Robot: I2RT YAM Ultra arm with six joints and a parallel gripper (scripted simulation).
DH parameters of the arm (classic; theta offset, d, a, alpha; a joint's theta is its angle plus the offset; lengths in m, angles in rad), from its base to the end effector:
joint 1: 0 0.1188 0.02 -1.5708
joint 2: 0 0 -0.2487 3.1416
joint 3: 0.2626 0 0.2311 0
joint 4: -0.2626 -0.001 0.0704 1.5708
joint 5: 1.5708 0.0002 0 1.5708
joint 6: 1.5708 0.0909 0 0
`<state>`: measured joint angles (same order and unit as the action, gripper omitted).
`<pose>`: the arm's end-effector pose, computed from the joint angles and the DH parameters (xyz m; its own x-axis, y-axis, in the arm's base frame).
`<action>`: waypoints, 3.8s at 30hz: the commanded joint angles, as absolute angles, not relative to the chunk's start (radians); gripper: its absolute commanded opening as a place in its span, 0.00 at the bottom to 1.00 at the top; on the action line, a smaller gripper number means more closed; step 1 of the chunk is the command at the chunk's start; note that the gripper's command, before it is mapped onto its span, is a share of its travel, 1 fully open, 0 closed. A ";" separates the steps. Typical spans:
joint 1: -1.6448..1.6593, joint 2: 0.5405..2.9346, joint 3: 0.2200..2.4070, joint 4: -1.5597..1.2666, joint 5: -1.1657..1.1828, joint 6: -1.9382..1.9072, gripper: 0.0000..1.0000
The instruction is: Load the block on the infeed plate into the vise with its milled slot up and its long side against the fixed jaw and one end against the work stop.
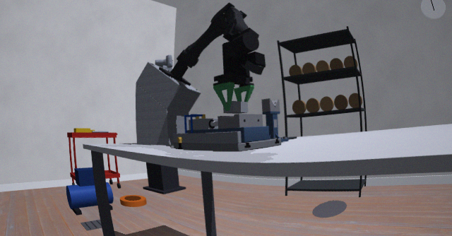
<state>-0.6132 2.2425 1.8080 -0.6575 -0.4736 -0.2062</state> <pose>0.4104 -0.2369 0.1396 -0.7801 0.3262 -0.5338 0.1845 0.9353 0.3019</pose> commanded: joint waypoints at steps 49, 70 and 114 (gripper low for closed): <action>-0.625 2.231 1.796 -0.649 -0.473 -0.198 0.00; -0.624 2.236 1.797 -0.646 -0.473 -0.198 0.00; -0.612 2.268 1.831 -0.617 -0.466 -0.184 0.00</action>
